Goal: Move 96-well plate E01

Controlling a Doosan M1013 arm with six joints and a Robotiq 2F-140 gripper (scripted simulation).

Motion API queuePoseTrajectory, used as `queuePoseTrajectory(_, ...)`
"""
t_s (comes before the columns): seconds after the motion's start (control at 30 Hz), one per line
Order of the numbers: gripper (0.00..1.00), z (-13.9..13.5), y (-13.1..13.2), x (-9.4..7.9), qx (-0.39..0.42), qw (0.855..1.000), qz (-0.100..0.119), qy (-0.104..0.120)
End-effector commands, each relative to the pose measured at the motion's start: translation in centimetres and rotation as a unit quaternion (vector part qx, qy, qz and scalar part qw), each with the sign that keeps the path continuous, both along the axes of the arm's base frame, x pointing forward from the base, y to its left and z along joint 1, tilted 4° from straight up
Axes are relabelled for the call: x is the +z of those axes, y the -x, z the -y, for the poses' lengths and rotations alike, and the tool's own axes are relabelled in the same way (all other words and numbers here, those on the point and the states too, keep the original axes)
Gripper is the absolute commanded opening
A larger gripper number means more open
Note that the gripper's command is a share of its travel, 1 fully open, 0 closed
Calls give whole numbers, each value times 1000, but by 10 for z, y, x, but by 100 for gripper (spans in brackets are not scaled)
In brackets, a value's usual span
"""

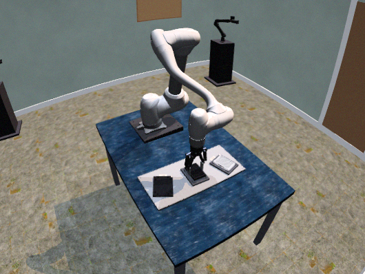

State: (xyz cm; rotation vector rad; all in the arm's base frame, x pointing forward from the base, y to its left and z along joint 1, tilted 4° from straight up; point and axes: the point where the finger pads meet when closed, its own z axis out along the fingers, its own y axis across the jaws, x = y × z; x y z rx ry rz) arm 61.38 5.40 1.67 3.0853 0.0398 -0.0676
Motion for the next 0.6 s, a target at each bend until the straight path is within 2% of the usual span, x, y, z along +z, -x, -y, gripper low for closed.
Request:
queuePoseTrajectory(0.0, 0, 1, 0, -2, -1, 1000, 1, 0)
queuePoseTrajectory(0.57, 0, 2, 0, -5, -1, 1000, 1, 0)
